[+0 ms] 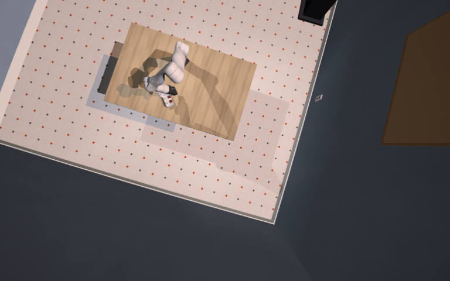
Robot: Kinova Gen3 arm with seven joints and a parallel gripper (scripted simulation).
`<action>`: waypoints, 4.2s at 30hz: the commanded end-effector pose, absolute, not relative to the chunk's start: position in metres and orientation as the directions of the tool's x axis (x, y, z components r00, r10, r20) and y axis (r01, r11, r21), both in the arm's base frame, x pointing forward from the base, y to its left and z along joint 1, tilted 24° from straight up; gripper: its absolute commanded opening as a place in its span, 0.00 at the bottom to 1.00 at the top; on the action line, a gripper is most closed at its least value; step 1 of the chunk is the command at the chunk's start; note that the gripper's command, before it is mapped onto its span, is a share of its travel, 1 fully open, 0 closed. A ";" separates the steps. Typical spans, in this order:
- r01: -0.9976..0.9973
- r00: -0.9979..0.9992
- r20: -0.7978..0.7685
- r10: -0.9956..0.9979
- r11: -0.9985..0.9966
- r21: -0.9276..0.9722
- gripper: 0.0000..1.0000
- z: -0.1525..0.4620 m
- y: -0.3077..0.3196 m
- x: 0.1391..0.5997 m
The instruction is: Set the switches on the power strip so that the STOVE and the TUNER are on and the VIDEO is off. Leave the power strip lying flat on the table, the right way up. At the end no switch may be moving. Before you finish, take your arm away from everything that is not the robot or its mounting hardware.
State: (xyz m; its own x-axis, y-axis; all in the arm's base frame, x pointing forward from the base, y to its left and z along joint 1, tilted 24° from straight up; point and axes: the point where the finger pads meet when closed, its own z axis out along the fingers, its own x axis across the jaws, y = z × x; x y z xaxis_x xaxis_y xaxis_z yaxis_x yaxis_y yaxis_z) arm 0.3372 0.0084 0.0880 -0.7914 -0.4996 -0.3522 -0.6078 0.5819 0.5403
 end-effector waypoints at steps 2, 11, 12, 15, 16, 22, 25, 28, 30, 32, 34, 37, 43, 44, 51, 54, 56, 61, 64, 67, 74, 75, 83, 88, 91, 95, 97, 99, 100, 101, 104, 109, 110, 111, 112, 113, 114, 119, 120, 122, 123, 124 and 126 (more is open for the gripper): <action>-0.612 -0.789 -0.360 -0.499 0.584 0.533 0.00 0.093 0.006 0.339; -0.614 -0.788 -0.362 -0.499 0.583 0.533 0.00 0.104 0.002 0.338; -0.614 -0.788 -0.362 -0.499 0.583 0.533 0.00 0.104 0.002 0.338; -0.614 -0.788 -0.362 -0.499 0.583 0.533 0.00 0.104 0.002 0.338; -0.614 -0.787 -0.363 -0.499 0.582 0.533 0.00 0.117 -0.003 0.336; -0.614 -0.787 -0.363 -0.499 0.582 0.533 0.00 0.117 -0.003 0.336; -0.615 -0.787 -0.363 -0.499 0.582 0.533 0.00 0.131 -0.008 0.333; -0.615 -0.787 -0.363 -0.499 0.582 0.533 0.00 0.131 -0.008 0.333; -0.615 -0.787 -0.363 -0.499 0.582 0.533 0.00 0.131 -0.008 0.333; -0.615 -0.787 -0.363 -0.499 0.582 0.533 0.00 0.131 -0.008 0.333; -0.614 -0.787 -0.362 -0.499 0.583 0.533 0.00 0.143 -0.013 0.329; -0.614 -0.787 -0.362 -0.499 0.583 0.533 0.00 0.143 -0.013 0.329; -0.613 -0.788 -0.360 -0.499 0.584 0.533 0.00 0.154 -0.018 0.326; -0.613 -0.788 -0.360 -0.499 0.584 0.533 0.00 0.154 -0.018 0.326; -0.612 -0.789 -0.358 -0.499 0.585 0.533 0.00 0.160 -0.021 0.323; -0.612 -0.789 -0.358 -0.499 0.585 0.533 0.00 0.160 -0.021 0.323; -0.612 -0.789 -0.358 -0.499 0.585 0.533 0.00 0.160 -0.021 0.323; -0.611 -0.790 -0.357 -0.499 0.585 0.533 0.00 0.163 -0.022 0.322; -0.611 -0.790 -0.357 -0.499 0.585 0.533 0.00 0.164 -0.022 0.322; -0.611 -0.790 -0.357 -0.499 0.585 0.533 0.00 0.164 -0.022 0.322; -0.611 -0.790 -0.357 -0.499 0.585 0.533 0.00 0.164 -0.022 0.322; -0.611 -0.790 -0.357 -0.499 0.585 0.533 0.00 0.164 -0.022 0.322; -0.611 -0.790 -0.357 -0.499 0.585 0.533 0.00 0.164 -0.022 0.322; -0.611 -0.790 -0.357 -0.499 0.585 0.533 0.00 0.164 -0.022 0.322; -0.611 -0.790 -0.357 -0.499 0.585 0.533 0.00 0.164 -0.022 0.322; -0.611 -0.790 -0.357 -0.499 0.585 0.533 0.00 0.164 -0.022 0.322; -0.611 -0.790 -0.357 -0.499 0.585 0.533 0.00 0.164 -0.022 0.322; -0.611 -0.790 -0.357 -0.499 0.585 0.533 0.00 0.164 -0.022 0.322; -0.611 -0.790 -0.357 -0.499 0.585 0.533 0.00 0.164 -0.022 0.322; -0.611 -0.790 -0.357 -0.499 0.585 0.533 0.00 0.164 -0.022 0.322; -0.611 -0.790 -0.357 -0.499 0.585 0.533 0.00 0.164 -0.022 0.322; -0.611 -0.790 -0.357 -0.499 0.585 0.533 0.00 0.164 -0.022 0.322; -0.611 -0.790 -0.357 -0.499 0.585 0.533 0.00 0.164 -0.022 0.322; -0.611 -0.790 -0.357 -0.499 0.585 0.533 0.00 0.164 -0.022 0.322; -0.611 -0.790 -0.357 -0.499 0.585 0.533 0.00 0.164 -0.022 0.322; -0.611 -0.790 -0.357 -0.499 0.585 0.533 0.00 0.164 -0.022 0.322; -0.611 -0.790 -0.357 -0.499 0.585 0.533 0.00 0.164 -0.022 0.322; -0.611 -0.790 -0.357 -0.499 0.585 0.533 0.00 0.164 -0.022 0.322; -0.611 -0.790 -0.357 -0.499 0.585 0.533 0.00 0.164 -0.022 0.322; -0.611 -0.790 -0.357 -0.499 0.585 0.533 0.00 0.164 -0.022 0.322; -0.611 -0.790 -0.357 -0.499 0.585 0.533 0.00 0.164 -0.022 0.322; -0.611 -0.790 -0.357 -0.499 0.585 0.533 0.00 0.164 -0.022 0.322; -0.611 -0.790 -0.357 -0.499 0.585 0.533 0.00 0.164 -0.022 0.322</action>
State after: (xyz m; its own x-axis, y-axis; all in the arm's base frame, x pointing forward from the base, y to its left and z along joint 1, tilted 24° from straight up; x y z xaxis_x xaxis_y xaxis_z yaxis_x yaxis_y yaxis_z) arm 0.3215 -0.0217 0.1636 -0.7897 -0.4995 -0.3561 -0.6107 0.5846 0.5341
